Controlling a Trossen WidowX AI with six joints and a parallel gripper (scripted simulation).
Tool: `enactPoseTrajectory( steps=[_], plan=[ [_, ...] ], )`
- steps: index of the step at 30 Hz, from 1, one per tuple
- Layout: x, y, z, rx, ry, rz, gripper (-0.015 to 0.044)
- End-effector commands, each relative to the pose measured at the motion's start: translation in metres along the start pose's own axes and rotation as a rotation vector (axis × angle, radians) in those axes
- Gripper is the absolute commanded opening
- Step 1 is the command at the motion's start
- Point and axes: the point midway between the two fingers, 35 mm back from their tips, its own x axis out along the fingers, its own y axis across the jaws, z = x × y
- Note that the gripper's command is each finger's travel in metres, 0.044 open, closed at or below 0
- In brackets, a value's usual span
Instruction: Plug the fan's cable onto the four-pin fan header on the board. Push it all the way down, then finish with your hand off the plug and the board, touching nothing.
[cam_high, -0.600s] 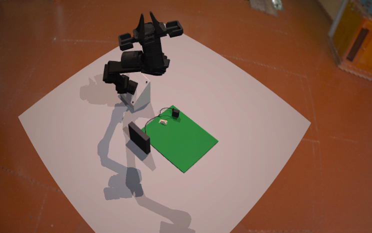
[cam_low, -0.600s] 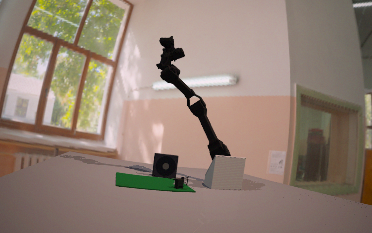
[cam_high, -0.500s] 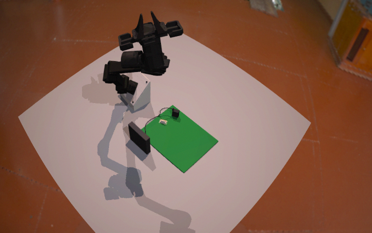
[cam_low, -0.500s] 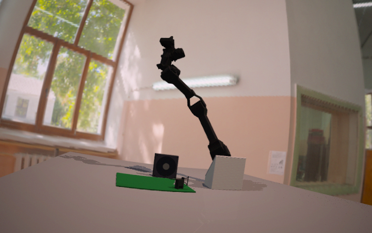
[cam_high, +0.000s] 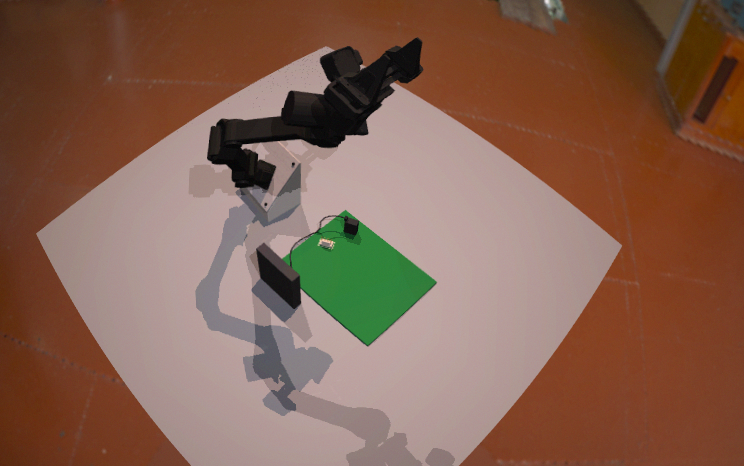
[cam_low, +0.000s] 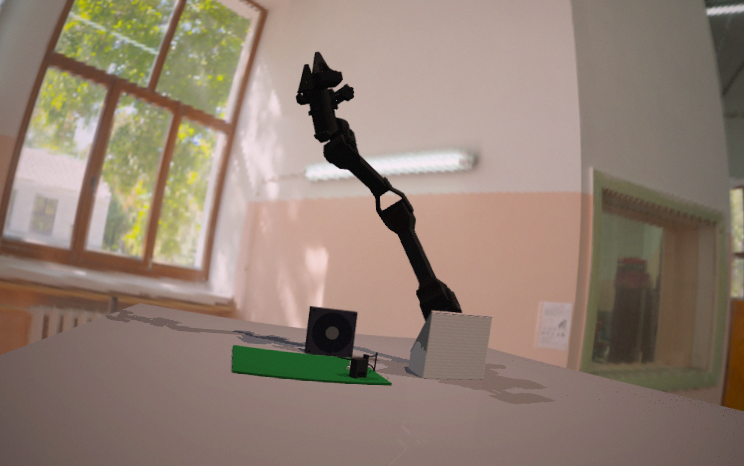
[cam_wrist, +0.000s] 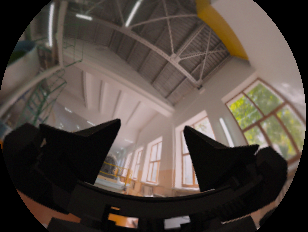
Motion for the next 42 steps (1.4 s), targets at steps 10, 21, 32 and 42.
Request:
enactPoseTrajectory(
  steps=[10,21,32,42],
  plan=[
    [-0.082,0.162,-0.121,0.553,0.756,0.324,0.044],
    [-0.227,0.254,-0.154,0.733,1.467,0.448,0.044],
    [-0.39,0.268,-0.126,0.555,2.195,0.457,0.044],
    [-0.488,0.212,-0.071,0.051,2.672,0.405,0.044]
  ],
)
